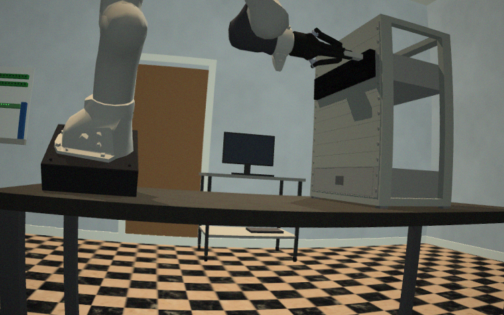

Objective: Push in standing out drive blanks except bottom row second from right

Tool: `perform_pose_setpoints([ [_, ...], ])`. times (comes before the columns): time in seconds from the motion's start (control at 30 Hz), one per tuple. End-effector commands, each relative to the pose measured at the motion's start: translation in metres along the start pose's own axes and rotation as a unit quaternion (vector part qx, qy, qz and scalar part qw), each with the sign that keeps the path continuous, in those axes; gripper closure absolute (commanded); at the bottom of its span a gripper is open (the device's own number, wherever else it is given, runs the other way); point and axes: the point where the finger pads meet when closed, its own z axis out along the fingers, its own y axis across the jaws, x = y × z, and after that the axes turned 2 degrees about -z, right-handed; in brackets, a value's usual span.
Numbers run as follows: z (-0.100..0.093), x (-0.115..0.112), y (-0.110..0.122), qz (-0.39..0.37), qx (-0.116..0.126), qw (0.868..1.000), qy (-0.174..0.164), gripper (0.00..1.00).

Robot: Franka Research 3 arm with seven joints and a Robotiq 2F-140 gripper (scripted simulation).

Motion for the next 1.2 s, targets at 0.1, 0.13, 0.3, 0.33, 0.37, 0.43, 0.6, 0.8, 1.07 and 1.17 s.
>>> perform_pose_setpoints([
  [0.1, 0.0028, -0.0062, -0.0034, -0.002, 0.003, 1.0, -0.005, 1.0],
  [0.13, 0.0028, -0.0062, -0.0034, -0.002, 0.003, 1.0, -0.005, 1.0],
  [0.3, 0.0046, -0.0067, -0.0031, -0.003, 0.003, 1.0, -0.006, 1.0],
  [0.33, 0.0051, -0.0069, -0.0029, -0.003, 0.002, 1.0, -0.006, 1.0],
  [0.37, 0.0055, -0.007, -0.0028, -0.003, 0.002, 1.0, -0.006, 1.0],
  [0.43, 0.0058, -0.0071, -0.0028, -0.003, 0.002, 1.0, -0.006, 1.0],
  [0.6, 0.0058, -0.0071, -0.0028, -0.003, 0.002, 1.0, -0.006, 1.0],
  [0.8, 0.0066, -0.0072, -0.0027, -0.003, 0.002, 1.0, -0.006, 1.0],
  [1.07, 0.0098, -0.008, -0.0021, -0.004, 0.001, 1.0, -0.008, 1.0],
  [1.17, 0.0098, -0.008, -0.0021, -0.004, 0.001, 1.0, -0.008, 1.0],
])
